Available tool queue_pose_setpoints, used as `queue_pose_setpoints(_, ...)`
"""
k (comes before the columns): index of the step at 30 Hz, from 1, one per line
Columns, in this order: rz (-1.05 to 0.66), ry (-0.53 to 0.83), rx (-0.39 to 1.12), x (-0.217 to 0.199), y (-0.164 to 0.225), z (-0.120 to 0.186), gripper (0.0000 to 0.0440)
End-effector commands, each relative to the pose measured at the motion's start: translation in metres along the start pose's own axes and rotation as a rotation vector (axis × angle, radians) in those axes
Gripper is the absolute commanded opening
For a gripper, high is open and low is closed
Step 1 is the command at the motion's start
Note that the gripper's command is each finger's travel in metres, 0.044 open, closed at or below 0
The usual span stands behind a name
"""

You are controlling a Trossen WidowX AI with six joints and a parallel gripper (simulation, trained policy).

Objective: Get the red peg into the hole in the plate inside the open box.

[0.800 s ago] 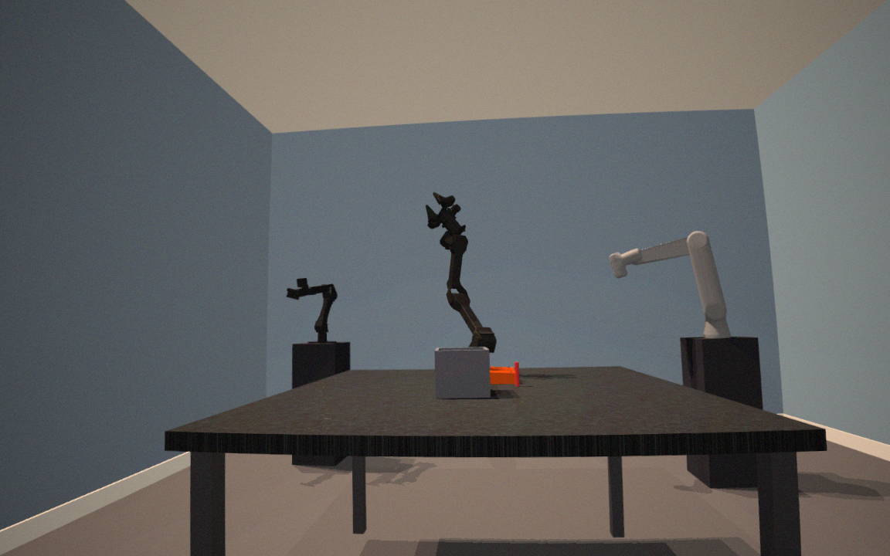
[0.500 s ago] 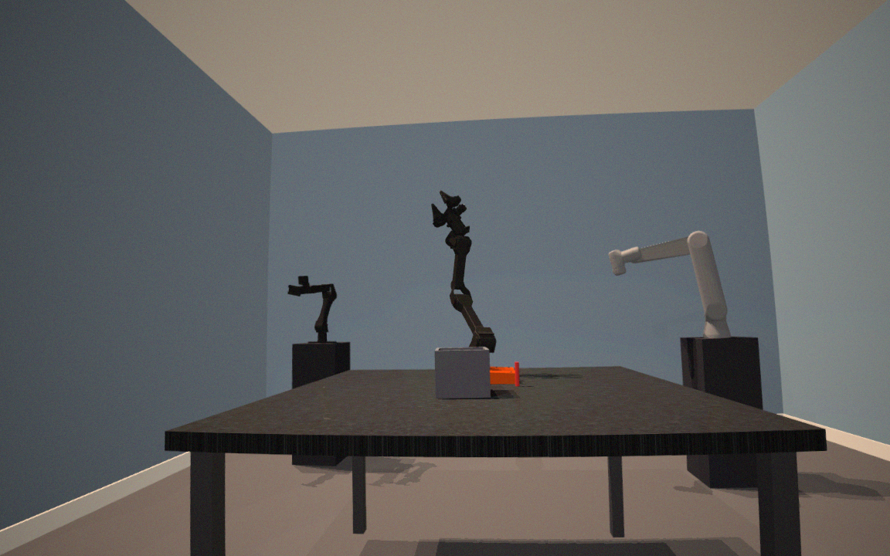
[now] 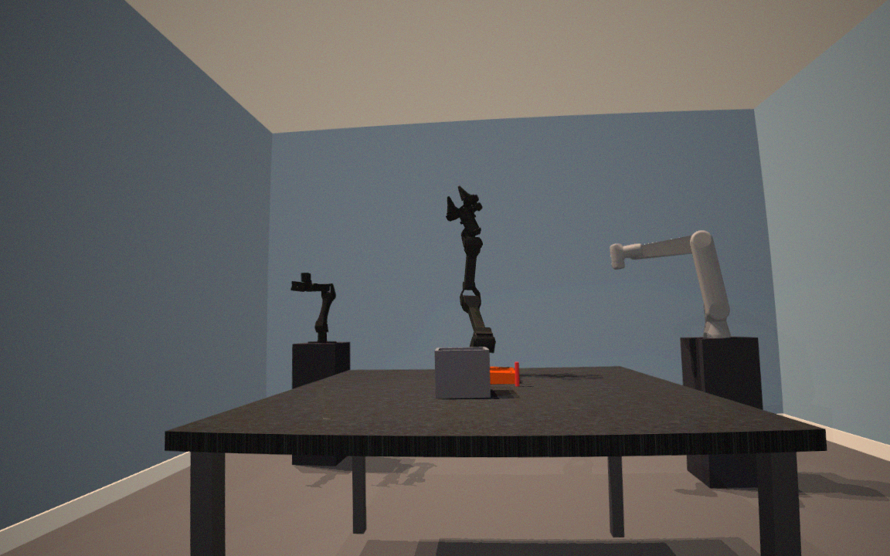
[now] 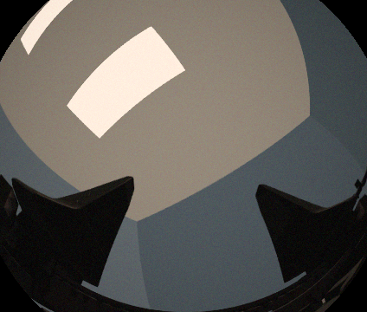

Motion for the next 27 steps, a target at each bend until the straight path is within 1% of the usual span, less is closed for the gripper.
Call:
queue_pose_setpoints(1,0.003,-0.051,0.015,0.017,0.001,0.007,0.044)
queue_pose_setpoints(13,0.043,-0.177,0.113,0.064,0.016,0.027,0.044)
queue_pose_setpoints(27,0.136,-0.279,0.297,0.101,0.05,0.052,0.044)
Point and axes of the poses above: the point midway between the two fingers, 35 mm back from their tips, its own z axis back along the fingers, its own x axis across the jaws, y = z × x, the point moved 5 cm from there along z, back along the fingers, and after that the axes turned 12 degrees about -z, right-handed, at the moved point
